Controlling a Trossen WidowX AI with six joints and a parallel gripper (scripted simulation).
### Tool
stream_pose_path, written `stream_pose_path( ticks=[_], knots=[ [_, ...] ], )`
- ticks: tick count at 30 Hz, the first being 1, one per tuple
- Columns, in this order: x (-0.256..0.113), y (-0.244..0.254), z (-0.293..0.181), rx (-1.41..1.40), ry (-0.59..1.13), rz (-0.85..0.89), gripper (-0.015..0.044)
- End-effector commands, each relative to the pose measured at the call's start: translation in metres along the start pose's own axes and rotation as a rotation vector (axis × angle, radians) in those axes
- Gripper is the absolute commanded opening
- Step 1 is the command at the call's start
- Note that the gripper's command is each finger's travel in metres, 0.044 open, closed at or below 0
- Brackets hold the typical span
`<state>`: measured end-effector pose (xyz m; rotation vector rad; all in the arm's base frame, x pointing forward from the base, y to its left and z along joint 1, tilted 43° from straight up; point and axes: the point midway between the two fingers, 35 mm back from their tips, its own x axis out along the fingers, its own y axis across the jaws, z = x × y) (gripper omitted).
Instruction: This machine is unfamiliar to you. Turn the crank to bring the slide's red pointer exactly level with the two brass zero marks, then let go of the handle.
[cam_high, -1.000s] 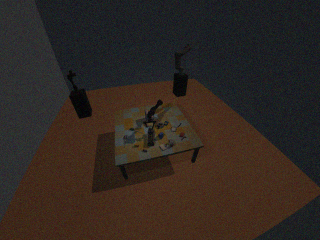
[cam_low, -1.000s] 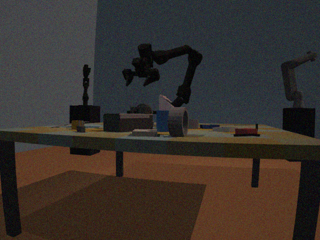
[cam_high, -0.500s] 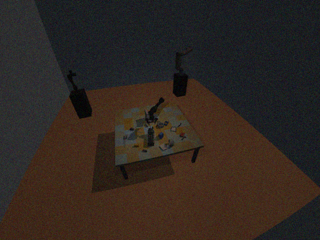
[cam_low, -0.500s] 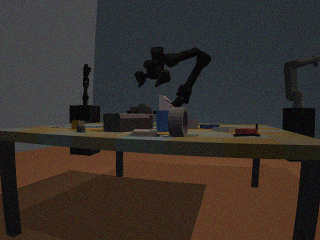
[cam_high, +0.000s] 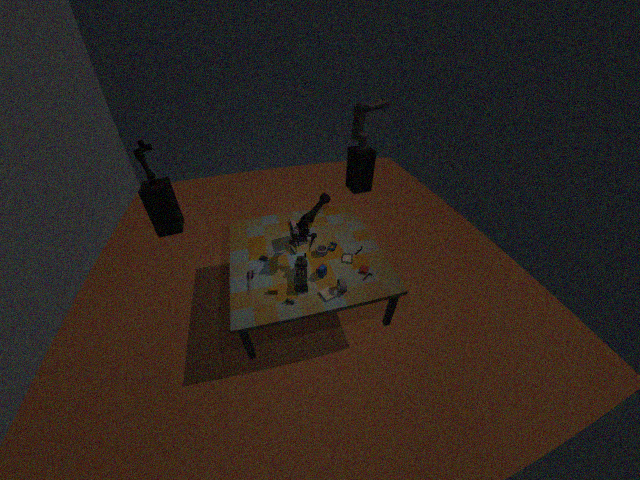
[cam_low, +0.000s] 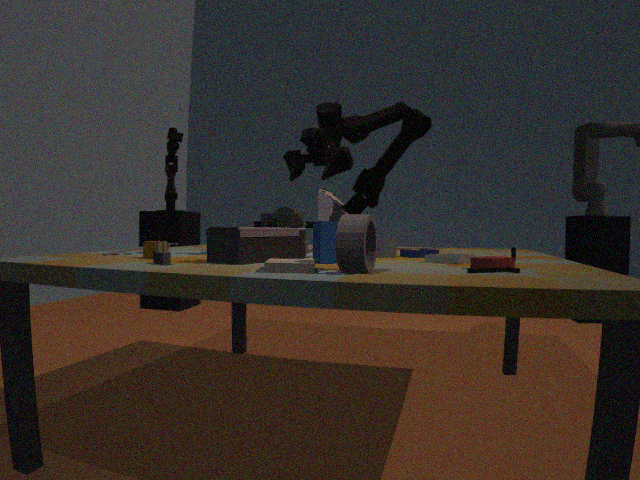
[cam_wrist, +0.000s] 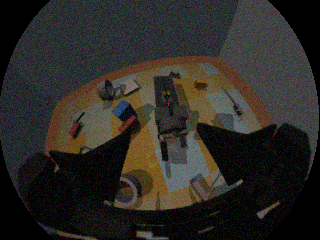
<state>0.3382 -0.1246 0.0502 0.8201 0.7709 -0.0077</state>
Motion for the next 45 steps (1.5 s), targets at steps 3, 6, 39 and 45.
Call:
stream_pose_path(
  ticks=[3,6,39,45],
  knots=[
    [0.019,-0.002,-0.021,0.009,0.013,-0.006,0.044],
    [0.03,-0.002,-0.032,0.01,0.013,-0.006,0.044],
    [0.077,0.0,-0.084,0.013,0.013,-0.003,0.044],
    [0.084,0.0,-0.091,0.013,0.013,-0.002,0.044]
  ],
)
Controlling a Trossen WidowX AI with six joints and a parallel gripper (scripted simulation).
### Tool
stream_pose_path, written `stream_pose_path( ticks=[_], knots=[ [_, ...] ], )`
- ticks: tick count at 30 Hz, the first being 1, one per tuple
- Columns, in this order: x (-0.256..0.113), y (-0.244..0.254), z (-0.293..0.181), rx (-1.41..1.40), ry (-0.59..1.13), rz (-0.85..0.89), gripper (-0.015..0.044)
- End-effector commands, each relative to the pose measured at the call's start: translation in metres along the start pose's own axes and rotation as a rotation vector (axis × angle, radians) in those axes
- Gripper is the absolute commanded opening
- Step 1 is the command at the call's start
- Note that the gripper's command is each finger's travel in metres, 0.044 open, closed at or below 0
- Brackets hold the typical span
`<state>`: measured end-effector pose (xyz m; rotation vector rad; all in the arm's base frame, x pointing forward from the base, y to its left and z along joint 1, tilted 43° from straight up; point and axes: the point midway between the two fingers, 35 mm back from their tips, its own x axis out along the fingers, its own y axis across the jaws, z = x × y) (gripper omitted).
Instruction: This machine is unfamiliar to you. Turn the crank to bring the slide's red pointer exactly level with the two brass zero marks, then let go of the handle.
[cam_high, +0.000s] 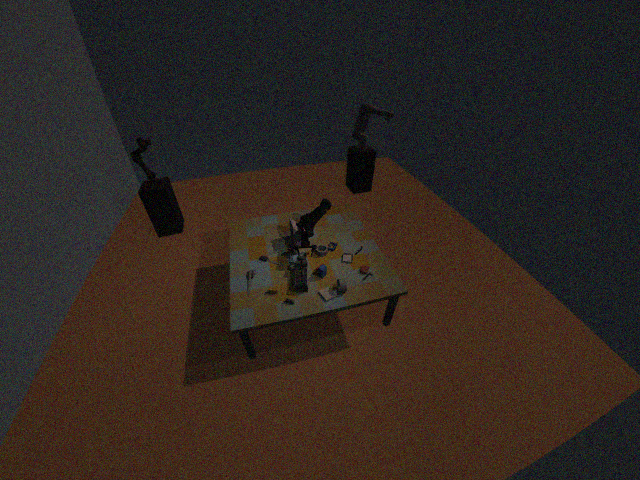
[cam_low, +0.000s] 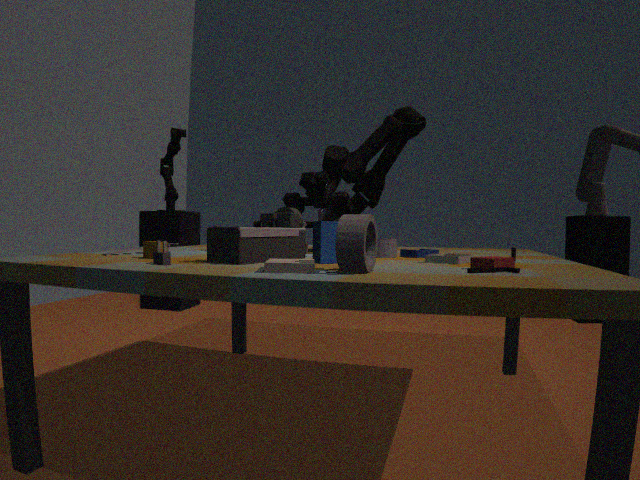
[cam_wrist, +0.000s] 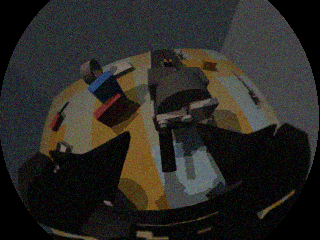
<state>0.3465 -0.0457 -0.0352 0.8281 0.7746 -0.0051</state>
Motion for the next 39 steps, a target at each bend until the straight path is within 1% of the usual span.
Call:
stream_pose_path(
  ticks=[1,12,29,39],
  knots=[
    [0.004,-0.001,-0.009,0.006,0.008,-0.006,0.044],
    [0.012,-0.001,-0.02,0.008,0.007,-0.004,0.044],
    [0.012,-0.001,-0.02,0.008,0.007,-0.004,0.0],
    [0.013,-0.001,-0.02,0.008,0.007,-0.004,0.0]
  ],
)
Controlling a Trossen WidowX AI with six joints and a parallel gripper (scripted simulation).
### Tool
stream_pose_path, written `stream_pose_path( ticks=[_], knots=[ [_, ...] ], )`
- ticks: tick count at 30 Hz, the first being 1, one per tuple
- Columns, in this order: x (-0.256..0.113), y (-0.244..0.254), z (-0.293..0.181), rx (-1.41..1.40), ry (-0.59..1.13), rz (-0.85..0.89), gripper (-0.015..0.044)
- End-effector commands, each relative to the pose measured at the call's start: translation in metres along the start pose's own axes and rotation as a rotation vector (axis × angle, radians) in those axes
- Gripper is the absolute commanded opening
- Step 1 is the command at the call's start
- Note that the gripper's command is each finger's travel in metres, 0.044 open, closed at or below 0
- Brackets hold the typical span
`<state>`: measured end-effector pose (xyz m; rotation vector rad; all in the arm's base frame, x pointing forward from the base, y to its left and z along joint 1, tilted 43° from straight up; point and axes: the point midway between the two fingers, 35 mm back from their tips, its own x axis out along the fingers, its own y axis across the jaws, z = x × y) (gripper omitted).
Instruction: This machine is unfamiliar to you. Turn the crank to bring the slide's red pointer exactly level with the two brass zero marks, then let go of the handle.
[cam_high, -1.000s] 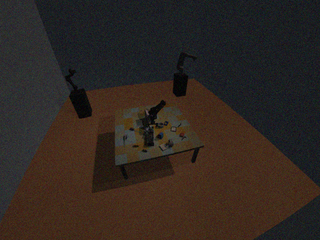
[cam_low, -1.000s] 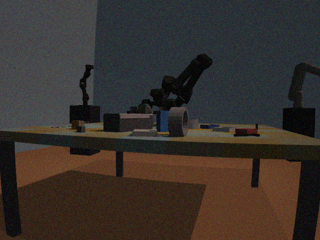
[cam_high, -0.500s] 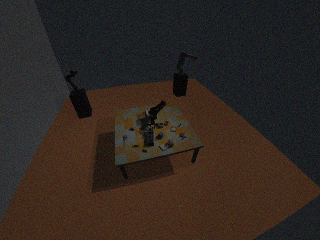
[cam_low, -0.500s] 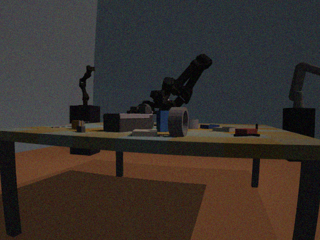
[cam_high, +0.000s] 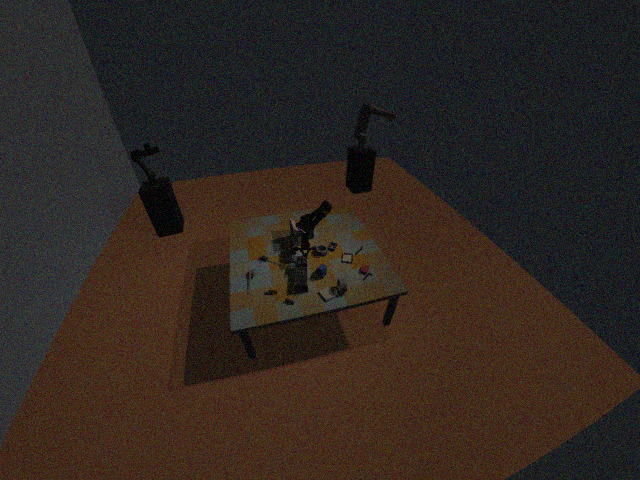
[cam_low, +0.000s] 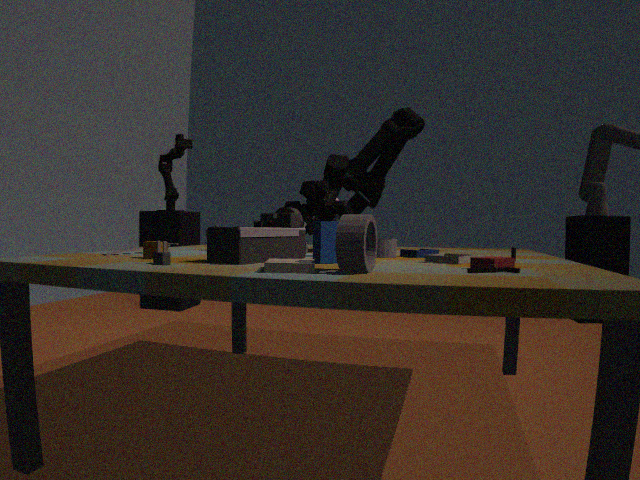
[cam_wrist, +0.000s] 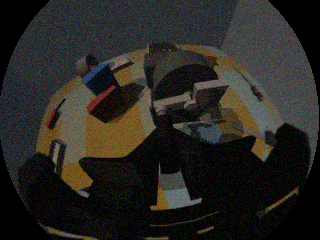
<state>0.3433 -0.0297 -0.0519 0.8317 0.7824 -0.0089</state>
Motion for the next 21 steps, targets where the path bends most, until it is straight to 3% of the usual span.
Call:
stream_pose_path(
  ticks=[1,21],
  knots=[
    [0.001,0.0,-0.001,0.002,0.001,0.001,0.0],
    [0.016,-0.015,-0.015,0.003,0.001,0.001,0.0]
  ],
)
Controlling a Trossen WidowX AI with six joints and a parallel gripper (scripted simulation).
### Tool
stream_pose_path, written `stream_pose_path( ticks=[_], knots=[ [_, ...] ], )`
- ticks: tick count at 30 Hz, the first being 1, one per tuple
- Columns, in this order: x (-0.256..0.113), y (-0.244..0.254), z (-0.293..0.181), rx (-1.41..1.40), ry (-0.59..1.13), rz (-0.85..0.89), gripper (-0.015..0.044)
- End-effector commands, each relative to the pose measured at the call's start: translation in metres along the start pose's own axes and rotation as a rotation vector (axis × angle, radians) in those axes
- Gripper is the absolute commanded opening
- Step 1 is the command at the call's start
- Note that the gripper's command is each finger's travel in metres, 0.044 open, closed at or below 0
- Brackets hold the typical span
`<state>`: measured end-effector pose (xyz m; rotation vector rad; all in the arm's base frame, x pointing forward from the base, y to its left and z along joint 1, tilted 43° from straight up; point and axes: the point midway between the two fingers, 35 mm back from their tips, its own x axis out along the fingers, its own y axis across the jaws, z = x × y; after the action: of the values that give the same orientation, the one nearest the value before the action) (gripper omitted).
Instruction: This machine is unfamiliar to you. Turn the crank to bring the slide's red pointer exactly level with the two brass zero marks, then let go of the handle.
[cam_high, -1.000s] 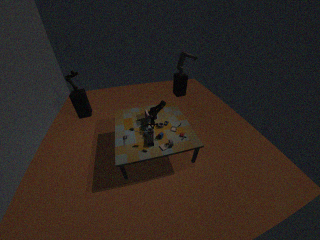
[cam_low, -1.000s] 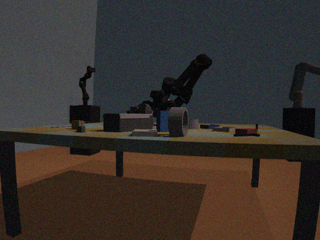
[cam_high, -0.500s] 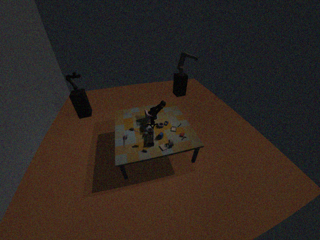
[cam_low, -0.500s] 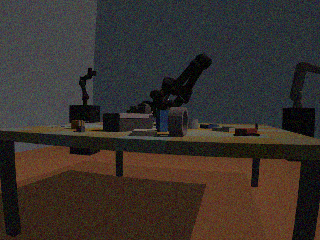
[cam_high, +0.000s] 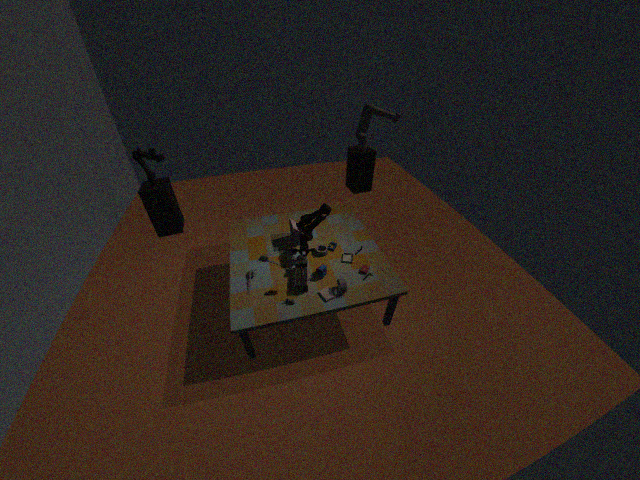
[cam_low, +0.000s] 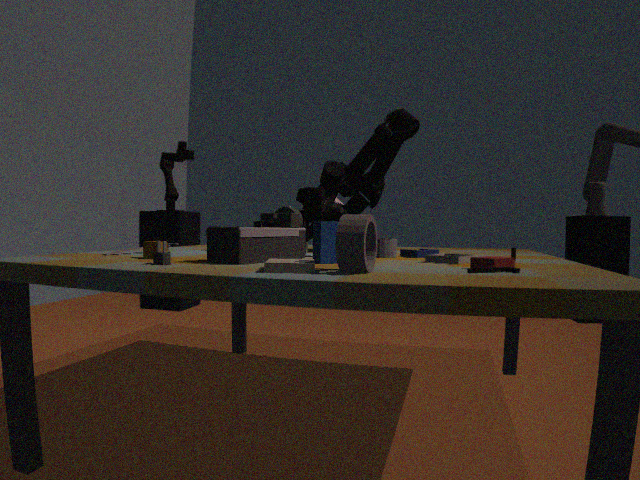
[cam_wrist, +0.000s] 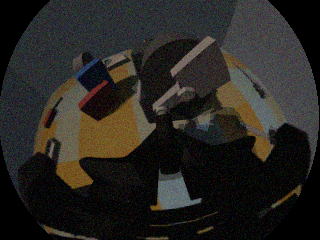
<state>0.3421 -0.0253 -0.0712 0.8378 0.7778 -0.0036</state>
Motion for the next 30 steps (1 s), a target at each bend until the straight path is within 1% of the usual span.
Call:
stream_pose_path(
  ticks=[1,30],
  knots=[
    [0.004,-0.006,-0.004,-0.001,0.003,-0.007,0.0],
    [0.003,-0.035,-0.004,-0.002,0.002,-0.008,0.0]
  ],
)
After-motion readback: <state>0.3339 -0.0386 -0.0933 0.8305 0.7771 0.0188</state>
